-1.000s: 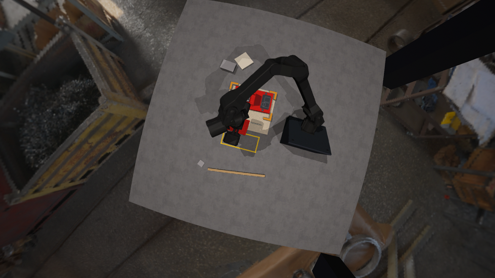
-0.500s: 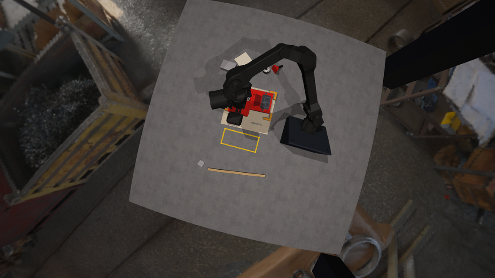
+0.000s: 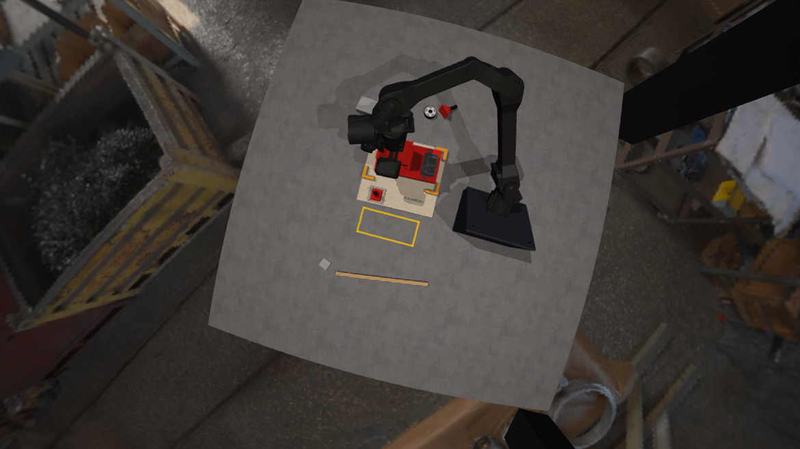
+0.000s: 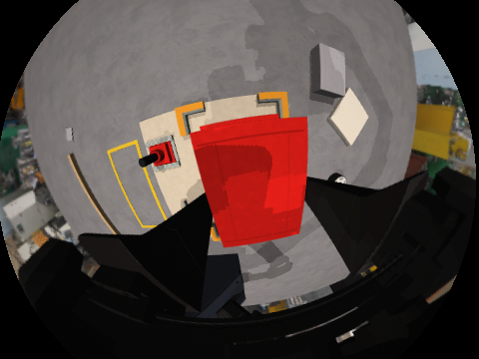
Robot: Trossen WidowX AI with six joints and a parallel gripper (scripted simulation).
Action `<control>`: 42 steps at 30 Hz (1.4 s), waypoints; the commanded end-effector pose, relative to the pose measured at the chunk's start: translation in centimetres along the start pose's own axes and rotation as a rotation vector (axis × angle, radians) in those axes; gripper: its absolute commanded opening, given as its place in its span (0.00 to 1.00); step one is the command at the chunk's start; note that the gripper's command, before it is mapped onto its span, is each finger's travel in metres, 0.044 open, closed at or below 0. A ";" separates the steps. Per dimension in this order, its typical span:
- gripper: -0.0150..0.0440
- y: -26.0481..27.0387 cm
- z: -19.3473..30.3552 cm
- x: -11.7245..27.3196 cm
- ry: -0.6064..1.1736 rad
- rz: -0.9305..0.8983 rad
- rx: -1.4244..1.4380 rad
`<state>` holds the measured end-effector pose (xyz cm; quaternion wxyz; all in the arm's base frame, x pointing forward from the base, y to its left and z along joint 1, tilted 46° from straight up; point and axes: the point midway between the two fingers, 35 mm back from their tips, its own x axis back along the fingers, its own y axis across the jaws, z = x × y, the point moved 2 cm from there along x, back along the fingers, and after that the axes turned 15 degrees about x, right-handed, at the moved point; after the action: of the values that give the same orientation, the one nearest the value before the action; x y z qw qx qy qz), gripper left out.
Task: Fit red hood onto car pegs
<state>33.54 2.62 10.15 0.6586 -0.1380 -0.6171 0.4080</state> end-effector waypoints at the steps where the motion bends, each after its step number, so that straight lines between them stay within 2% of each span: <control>1: 0.25 -0.1 0.0 -0.3 0.001 0.005 0.009; 13: 0.25 -0.4 0.2 -4.9 0.002 0.008 0.009; 42: 0.25 -0.3 0.2 -5.0 0.002 0.008 0.009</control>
<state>33.91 -1.11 6.89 0.6593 -0.1370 -0.6150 0.4103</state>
